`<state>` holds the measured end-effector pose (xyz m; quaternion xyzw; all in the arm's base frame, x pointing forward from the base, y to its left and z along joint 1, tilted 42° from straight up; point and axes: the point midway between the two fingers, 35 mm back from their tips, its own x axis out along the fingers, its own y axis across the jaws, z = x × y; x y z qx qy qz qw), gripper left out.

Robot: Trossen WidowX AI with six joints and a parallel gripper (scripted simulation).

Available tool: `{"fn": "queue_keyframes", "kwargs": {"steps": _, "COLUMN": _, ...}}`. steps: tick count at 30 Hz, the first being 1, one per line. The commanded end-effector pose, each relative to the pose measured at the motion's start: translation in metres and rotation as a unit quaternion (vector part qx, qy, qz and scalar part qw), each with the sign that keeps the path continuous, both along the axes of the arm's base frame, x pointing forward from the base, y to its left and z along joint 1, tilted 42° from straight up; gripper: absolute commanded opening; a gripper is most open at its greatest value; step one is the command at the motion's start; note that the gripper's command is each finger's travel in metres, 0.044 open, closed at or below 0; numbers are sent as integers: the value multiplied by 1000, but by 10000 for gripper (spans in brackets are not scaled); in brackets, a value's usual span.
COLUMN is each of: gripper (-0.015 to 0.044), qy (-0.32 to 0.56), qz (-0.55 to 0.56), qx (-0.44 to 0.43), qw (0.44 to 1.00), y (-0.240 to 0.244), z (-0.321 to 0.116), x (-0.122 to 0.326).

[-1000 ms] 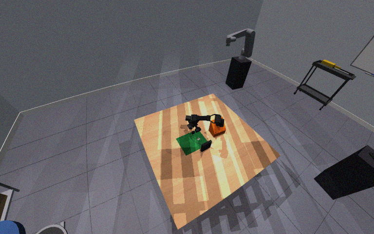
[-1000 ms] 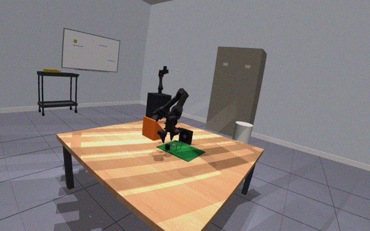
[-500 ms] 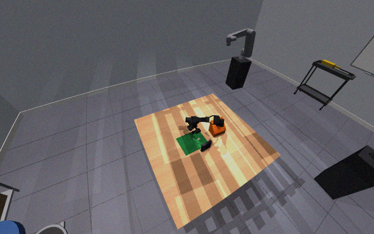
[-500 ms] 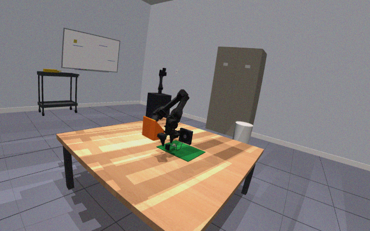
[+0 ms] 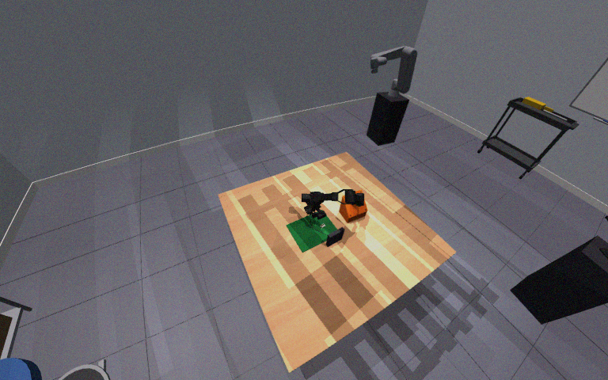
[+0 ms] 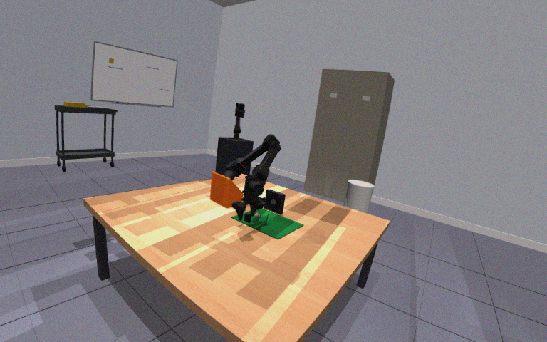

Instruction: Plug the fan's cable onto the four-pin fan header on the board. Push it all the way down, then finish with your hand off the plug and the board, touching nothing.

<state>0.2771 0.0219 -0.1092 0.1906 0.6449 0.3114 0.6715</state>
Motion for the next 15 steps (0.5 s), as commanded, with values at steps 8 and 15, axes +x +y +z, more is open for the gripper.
{"fn": "queue_keyframes", "kwargs": {"steps": 8, "gripper": 309, "qy": 1, "qz": 0, "qx": 1, "qw": 1000, "y": 2, "z": -2, "x": -1}}
{"fn": "queue_keyframes", "kwargs": {"steps": 15, "gripper": 125, "qy": 1, "qz": 0, "qx": 1, "qw": 1000, "y": 2, "z": -2, "x": -1}}
